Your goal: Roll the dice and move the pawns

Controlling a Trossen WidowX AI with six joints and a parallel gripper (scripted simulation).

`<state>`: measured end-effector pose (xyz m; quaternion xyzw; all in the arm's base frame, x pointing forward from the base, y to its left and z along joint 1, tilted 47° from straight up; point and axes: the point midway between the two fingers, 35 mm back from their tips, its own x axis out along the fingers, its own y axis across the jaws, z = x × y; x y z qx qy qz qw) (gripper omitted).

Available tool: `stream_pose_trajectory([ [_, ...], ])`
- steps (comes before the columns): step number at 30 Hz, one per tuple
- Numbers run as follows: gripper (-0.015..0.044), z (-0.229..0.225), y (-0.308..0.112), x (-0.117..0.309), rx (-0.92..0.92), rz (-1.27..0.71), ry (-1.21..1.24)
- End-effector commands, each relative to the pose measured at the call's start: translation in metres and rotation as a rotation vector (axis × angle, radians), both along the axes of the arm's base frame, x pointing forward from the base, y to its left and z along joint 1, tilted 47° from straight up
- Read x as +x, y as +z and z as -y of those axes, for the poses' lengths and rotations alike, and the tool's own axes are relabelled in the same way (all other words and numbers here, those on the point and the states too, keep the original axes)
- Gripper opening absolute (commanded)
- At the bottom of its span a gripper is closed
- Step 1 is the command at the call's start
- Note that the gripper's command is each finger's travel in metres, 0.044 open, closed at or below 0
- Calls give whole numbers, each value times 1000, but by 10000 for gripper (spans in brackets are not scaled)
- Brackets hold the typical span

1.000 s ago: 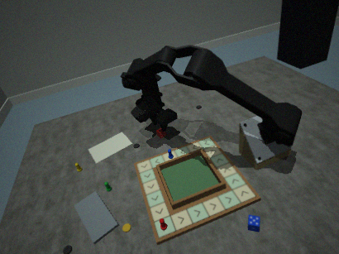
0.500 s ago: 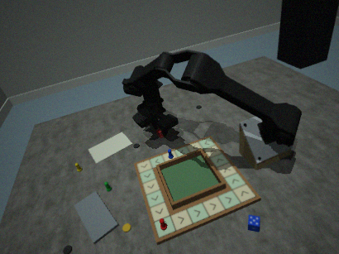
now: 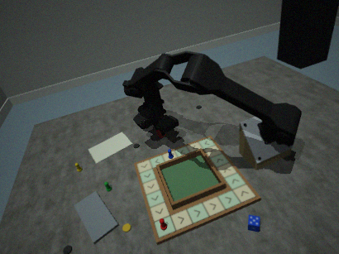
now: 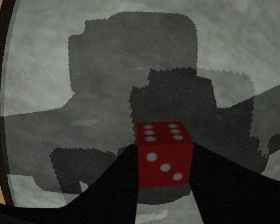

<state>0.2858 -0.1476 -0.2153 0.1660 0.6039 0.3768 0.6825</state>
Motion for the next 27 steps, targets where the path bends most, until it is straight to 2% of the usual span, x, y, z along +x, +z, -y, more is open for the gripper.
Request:
stream_pose_trajectory([
  [1,45,0,0,0,1,0,-4],
  [3,0,3,2,1,0,0,-4],
  [20,0,83,85,-4,-3,-2,-4],
  [27,0,82,92,-2,-4,-33,-34],
])
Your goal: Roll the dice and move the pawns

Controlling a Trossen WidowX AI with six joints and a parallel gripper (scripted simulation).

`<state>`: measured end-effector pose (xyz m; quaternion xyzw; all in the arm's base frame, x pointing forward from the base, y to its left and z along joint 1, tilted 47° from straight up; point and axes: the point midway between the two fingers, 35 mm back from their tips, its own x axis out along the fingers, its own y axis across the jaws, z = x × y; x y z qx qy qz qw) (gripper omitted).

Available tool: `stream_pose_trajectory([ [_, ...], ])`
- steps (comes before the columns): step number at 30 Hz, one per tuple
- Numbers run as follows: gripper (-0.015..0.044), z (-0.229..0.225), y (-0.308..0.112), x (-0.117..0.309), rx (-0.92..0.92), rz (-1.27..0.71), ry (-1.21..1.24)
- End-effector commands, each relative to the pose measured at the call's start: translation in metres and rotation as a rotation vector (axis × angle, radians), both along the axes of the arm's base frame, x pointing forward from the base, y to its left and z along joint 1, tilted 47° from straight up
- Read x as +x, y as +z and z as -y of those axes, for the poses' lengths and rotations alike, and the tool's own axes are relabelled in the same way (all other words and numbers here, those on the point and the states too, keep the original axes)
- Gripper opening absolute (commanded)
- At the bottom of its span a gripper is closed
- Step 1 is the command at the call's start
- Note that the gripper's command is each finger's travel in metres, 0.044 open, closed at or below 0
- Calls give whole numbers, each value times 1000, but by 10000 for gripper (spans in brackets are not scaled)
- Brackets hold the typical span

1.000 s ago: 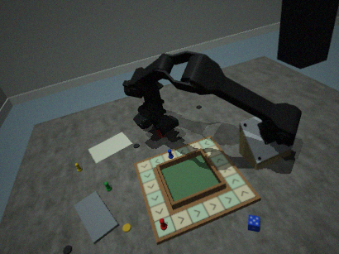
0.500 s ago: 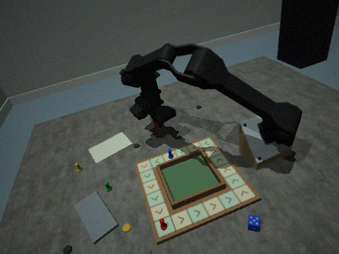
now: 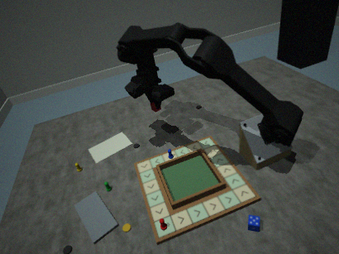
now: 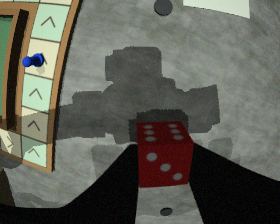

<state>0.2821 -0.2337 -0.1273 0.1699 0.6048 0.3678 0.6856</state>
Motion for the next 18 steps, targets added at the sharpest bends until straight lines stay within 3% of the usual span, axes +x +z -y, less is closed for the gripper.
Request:
stream_pose_trajectory([
  [1,0,-6,7,3,2,-50,-35],
  [18,0,-52,52,20,-9,-394,-378],
])
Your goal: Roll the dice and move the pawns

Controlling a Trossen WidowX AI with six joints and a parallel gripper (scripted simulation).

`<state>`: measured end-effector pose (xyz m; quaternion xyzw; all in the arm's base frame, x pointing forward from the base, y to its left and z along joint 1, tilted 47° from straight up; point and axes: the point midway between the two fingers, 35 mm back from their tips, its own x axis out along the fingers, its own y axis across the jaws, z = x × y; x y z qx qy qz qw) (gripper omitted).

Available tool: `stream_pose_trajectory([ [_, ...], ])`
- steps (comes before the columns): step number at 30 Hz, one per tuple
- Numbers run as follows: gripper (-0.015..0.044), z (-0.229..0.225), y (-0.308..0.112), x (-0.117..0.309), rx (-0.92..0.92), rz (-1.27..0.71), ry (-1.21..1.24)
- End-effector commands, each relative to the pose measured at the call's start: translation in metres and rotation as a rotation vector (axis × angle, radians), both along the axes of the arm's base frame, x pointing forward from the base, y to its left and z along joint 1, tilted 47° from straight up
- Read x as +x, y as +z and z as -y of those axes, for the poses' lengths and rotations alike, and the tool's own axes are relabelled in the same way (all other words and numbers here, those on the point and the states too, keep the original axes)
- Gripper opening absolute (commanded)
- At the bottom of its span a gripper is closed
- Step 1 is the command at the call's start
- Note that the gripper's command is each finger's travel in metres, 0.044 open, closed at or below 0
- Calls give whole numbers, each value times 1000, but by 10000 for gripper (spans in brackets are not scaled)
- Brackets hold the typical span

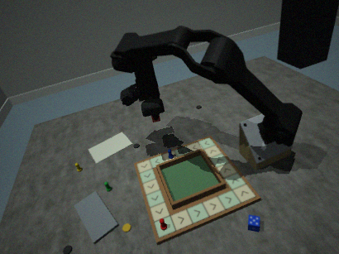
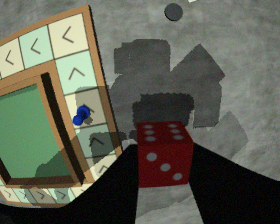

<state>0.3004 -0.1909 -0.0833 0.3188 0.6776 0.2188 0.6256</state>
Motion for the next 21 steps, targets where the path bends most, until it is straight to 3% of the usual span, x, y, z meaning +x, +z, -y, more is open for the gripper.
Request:
stream_pose_trajectory([
  [1,0,-13,10,2,0,-78,-77],
  [21,0,-77,56,2,-7,-479,-471],
])
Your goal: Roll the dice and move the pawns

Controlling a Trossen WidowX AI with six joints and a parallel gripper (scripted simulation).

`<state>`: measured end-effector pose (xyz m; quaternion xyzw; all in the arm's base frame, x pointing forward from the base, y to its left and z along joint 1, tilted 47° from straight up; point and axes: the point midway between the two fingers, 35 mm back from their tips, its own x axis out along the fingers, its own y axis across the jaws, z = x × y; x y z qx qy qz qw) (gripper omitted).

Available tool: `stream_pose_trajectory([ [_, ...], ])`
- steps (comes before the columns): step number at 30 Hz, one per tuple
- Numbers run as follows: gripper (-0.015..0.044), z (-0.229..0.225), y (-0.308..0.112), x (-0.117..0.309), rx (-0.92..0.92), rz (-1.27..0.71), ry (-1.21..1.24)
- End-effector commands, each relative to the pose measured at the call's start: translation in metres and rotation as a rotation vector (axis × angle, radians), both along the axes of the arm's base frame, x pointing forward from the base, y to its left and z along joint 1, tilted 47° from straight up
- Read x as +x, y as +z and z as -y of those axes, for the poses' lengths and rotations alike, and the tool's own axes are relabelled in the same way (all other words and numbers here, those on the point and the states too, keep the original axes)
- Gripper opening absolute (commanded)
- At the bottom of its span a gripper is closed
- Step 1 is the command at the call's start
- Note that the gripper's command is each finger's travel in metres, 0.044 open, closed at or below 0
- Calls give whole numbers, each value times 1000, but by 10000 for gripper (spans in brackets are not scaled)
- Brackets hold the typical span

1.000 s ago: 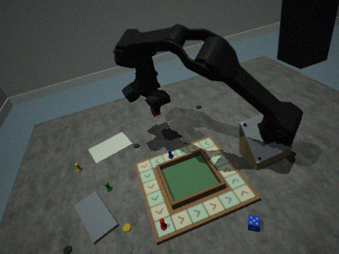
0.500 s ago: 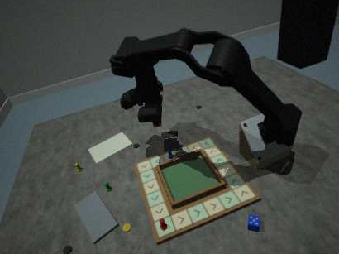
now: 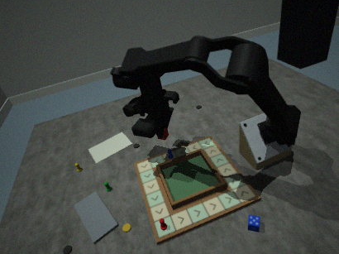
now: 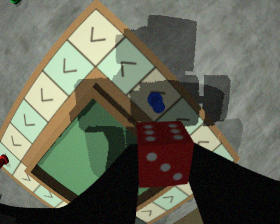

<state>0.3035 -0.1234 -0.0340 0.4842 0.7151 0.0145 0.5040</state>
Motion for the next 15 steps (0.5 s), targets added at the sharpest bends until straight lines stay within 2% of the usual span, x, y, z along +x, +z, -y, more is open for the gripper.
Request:
stream_pose_trajectory([
  [1,0,-13,8,-2,0,-79,-84],
  [15,0,-57,35,-13,1,-364,-369],
])
